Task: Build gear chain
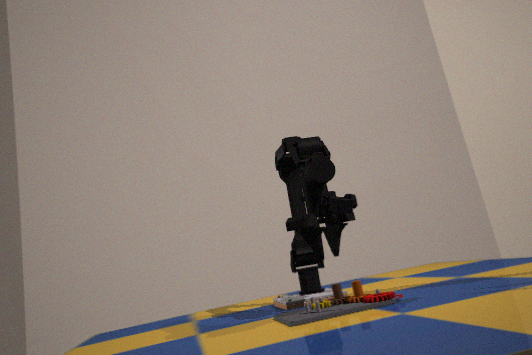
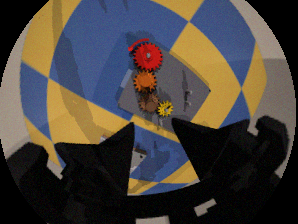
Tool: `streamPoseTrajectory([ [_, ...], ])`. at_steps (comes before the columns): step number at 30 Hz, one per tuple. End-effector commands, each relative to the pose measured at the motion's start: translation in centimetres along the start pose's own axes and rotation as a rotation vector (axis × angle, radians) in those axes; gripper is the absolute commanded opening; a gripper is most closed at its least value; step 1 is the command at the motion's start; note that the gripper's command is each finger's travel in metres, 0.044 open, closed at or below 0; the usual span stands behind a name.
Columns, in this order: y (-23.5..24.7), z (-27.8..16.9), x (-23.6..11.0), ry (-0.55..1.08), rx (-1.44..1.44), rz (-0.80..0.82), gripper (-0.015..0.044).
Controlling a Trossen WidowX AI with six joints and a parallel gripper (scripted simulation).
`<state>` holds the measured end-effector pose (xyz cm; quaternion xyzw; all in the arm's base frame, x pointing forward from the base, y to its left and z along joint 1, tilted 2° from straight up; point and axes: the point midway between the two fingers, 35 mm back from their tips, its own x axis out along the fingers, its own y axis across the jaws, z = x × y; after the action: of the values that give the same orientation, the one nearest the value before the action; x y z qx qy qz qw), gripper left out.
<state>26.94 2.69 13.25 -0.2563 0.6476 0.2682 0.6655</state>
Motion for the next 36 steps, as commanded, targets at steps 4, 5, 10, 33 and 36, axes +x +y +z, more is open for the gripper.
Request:
streamPoseTrajectory([
  [4, 0.06, -0.07, -2.32, -0.018, -0.005, -0.015, 0.0403],
  [5, 0.06, -0.07, -2.32, -0.018, -0.005, -0.015, 0.0429],
  [10, 0.06, -0.07, -2.32, -0.018, -0.005, -0.015, 0.0440],
  [33, 0.06, -0.07, -2.32, -0.018, -0.005, -0.015, 0.0440],
  [36, 0.06, -0.07, -2.32, -0.018, -0.005, -0.015, 0.0440],
])
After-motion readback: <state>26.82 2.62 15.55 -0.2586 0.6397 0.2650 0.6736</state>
